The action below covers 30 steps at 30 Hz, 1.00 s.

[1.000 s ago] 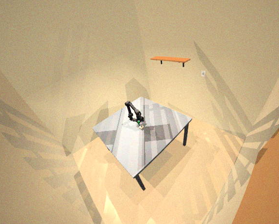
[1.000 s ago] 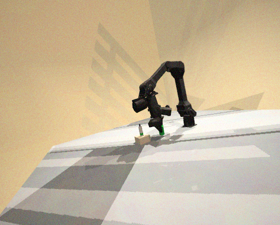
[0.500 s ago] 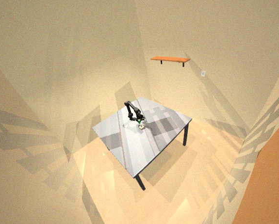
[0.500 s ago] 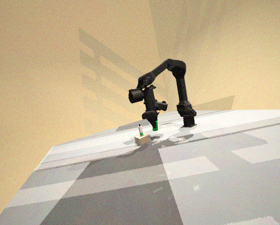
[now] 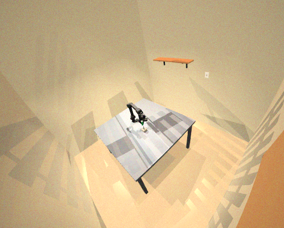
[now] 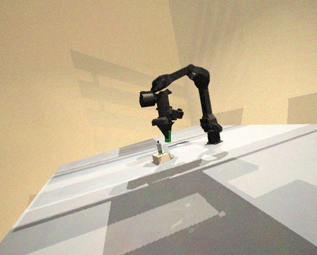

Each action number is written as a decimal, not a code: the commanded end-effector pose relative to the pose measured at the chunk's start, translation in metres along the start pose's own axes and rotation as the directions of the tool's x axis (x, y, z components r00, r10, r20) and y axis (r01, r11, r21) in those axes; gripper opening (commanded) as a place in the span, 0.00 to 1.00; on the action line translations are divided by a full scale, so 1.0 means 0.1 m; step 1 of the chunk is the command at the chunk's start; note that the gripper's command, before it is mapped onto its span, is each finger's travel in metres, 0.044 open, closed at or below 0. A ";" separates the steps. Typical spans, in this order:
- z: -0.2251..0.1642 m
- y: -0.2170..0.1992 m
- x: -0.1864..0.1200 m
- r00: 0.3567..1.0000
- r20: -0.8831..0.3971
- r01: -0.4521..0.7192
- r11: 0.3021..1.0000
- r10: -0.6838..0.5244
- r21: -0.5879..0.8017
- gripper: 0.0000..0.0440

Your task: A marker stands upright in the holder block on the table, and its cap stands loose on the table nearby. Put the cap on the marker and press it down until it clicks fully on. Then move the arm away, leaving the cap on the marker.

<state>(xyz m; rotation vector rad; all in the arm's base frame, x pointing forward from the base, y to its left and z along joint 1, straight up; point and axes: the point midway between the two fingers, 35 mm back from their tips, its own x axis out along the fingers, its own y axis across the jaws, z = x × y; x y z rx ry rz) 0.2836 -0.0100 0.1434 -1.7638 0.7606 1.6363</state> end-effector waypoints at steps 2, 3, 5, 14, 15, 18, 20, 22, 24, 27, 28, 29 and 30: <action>-0.10 -0.05 -0.11 1.000 -0.006 0.016 0.999 -0.015 0.029 0.19; -0.12 -0.06 -0.13 1.000 -0.007 0.016 0.999 -0.016 0.034 0.19; -0.15 -0.07 -0.16 1.000 -0.008 0.017 0.999 -0.016 0.043 0.19; -0.29 -0.09 -0.27 1.000 -0.004 0.006 0.996 -0.006 0.086 0.18; -0.31 -0.10 -0.27 1.000 -0.002 0.004 0.996 -0.004 0.091 0.18; -0.35 -0.10 -0.29 1.000 0.003 -0.003 0.994 0.003 0.105 0.17; -0.37 -0.11 -0.29 1.000 0.007 -0.007 0.993 0.007 0.114 0.17; -0.39 -0.11 -0.30 1.000 0.011 -0.012 0.993 0.011 0.122 0.17; -0.41 -0.13 -0.30 1.000 0.016 -0.016 0.992 0.014 0.128 0.16; -0.43 -0.15 -0.30 1.000 0.024 -0.023 0.990 0.020 0.137 0.16; -0.43 -0.16 -0.29 0.999 0.028 -0.026 0.990 0.022 0.139 0.15; -0.43 -0.16 -0.27 0.999 0.032 -0.029 0.990 0.025 0.140 0.15; -0.44 -0.17 -0.26 0.999 0.036 -0.032 0.989 0.027 0.142 0.15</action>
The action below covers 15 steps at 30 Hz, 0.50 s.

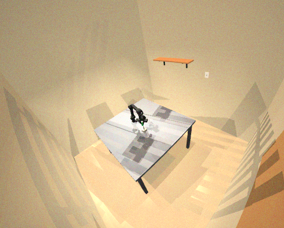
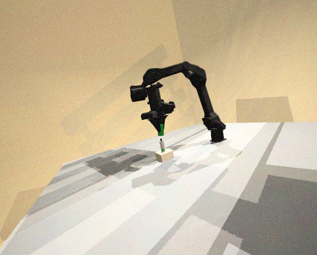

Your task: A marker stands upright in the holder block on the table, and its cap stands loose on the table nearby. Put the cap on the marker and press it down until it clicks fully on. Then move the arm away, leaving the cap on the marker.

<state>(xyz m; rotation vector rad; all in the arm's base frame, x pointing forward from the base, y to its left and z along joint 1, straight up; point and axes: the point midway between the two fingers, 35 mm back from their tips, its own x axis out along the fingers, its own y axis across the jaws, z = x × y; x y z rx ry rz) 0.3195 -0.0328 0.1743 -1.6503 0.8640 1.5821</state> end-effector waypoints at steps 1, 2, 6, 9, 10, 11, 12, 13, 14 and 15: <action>-0.01 -0.04 0.03 1.000 0.017 -0.007 1.000 0.007 0.015 0.15; -0.01 -0.05 0.04 1.000 0.020 -0.010 1.000 0.010 0.017 0.15; -0.02 -0.07 0.09 0.999 0.031 -0.021 0.999 0.020 0.024 0.14; -0.02 -0.08 0.12 0.999 0.037 -0.028 0.999 0.027 0.029 0.14; -0.02 -0.08 0.13 0.999 0.039 -0.031 0.999 0.030 0.030 0.14; -0.02 -0.08 0.14 0.999 0.041 -0.033 0.999 0.032 0.032 0.13; -0.02 -0.09 0.15 0.999 0.043 -0.035 0.999 0.034 0.033 0.13; -0.02 -0.09 0.16 0.998 0.045 -0.037 0.999 0.036 0.035 0.13; -0.02 -0.09 0.17 0.998 0.046 -0.040 0.999 0.038 0.036 0.13; -0.02 -0.09 0.18 0.998 0.048 -0.042 0.998 0.040 0.037 0.13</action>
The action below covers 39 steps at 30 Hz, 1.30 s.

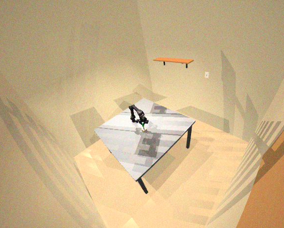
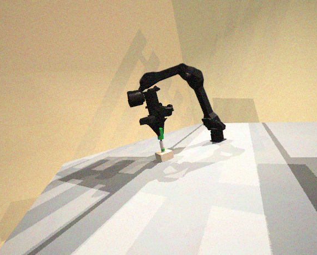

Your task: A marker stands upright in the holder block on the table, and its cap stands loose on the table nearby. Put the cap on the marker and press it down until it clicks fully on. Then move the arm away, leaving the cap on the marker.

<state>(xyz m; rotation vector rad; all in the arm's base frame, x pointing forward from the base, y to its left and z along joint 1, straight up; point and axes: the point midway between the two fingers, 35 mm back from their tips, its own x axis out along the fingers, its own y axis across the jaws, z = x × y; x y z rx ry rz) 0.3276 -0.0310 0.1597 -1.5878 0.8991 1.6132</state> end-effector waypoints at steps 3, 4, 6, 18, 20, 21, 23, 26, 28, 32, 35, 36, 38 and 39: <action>0.01 -0.03 0.09 1.000 0.021 -0.010 1.000 0.010 0.005 0.13; 0.01 -0.03 0.11 1.000 0.025 -0.012 1.000 0.012 0.004 0.13; 0.01 -0.03 0.15 0.999 0.032 -0.018 1.000 0.018 0.002 0.12; 0.02 -0.02 0.47 0.997 0.070 -0.041 0.999 0.042 -0.022 0.11; 0.02 -0.01 0.51 0.996 0.072 -0.042 0.999 0.044 -0.027 0.11; 0.02 -0.01 0.53 0.996 0.073 -0.043 0.999 0.045 -0.030 0.12; 0.03 0.02 0.58 0.995 0.079 -0.057 0.998 0.060 -0.034 0.24; 0.03 0.04 0.63 0.994 0.083 -0.068 0.997 0.071 -0.040 0.36; 0.05 0.05 0.64 0.993 0.091 -0.072 0.997 0.075 -0.042 0.38; 0.11 0.10 0.64 0.990 0.113 -0.079 0.996 0.084 -0.050 0.46; 0.17 0.14 0.64 0.987 0.131 -0.084 0.995 0.090 -0.054 0.52; 0.18 0.15 0.64 0.987 0.136 -0.084 0.995 0.091 -0.055 0.55; 0.20 0.16 0.64 0.986 0.143 -0.082 0.995 0.089 -0.056 0.61; 0.21 0.16 0.64 0.986 0.144 -0.080 0.995 0.087 -0.056 0.65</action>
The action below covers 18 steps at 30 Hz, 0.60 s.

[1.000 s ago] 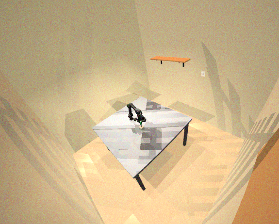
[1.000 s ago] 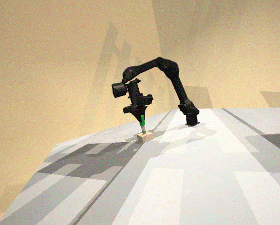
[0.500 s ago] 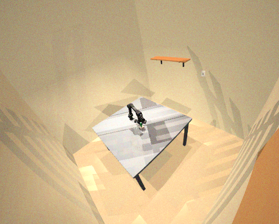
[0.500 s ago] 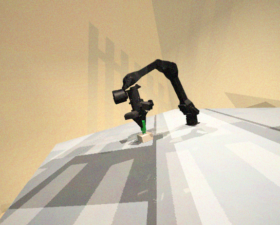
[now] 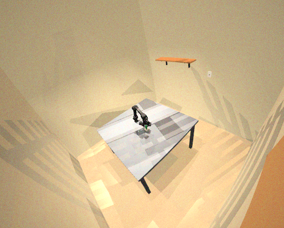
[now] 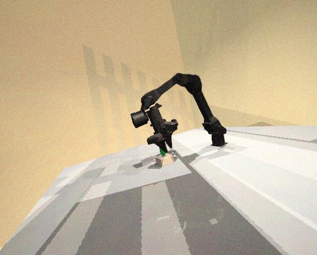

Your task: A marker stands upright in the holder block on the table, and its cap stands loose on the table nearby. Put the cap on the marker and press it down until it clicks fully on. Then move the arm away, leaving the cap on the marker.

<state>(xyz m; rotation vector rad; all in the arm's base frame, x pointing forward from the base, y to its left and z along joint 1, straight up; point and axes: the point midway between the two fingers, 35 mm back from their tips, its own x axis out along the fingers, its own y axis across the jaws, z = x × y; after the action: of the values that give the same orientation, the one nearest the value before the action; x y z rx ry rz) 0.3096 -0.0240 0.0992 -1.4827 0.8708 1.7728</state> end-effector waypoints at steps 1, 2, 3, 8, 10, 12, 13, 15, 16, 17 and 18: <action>0.07 0.05 0.04 1.000 0.025 -0.007 1.000 0.007 -0.007 0.70; 0.07 0.06 0.04 1.000 0.026 -0.004 1.000 0.004 -0.007 0.76; 0.08 0.06 0.04 1.000 0.026 0.000 1.000 0.001 -0.007 0.82; 0.09 0.05 0.01 0.999 0.014 0.030 1.000 -0.030 -0.009 1.00; 0.09 0.04 -0.03 0.999 0.004 0.050 0.999 -0.049 -0.009 1.00; 0.09 0.02 -0.08 0.997 -0.007 0.070 0.997 -0.070 -0.009 1.00; 0.09 0.01 -0.11 0.997 -0.012 0.081 0.997 -0.081 -0.009 1.00; 0.08 0.00 -0.17 0.995 -0.024 0.101 0.995 -0.101 -0.010 1.00; 0.08 -0.01 -0.20 0.993 -0.030 0.111 0.994 -0.112 -0.011 1.00; 0.08 -0.02 -0.24 0.992 -0.036 0.122 0.992 -0.122 -0.013 1.00; 0.08 -0.03 -0.29 0.990 -0.042 0.132 0.991 -0.133 -0.014 1.00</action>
<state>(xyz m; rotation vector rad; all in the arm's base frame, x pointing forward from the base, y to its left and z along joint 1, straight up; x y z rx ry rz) 0.3066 -0.0186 0.1168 -1.5287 0.7946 1.6952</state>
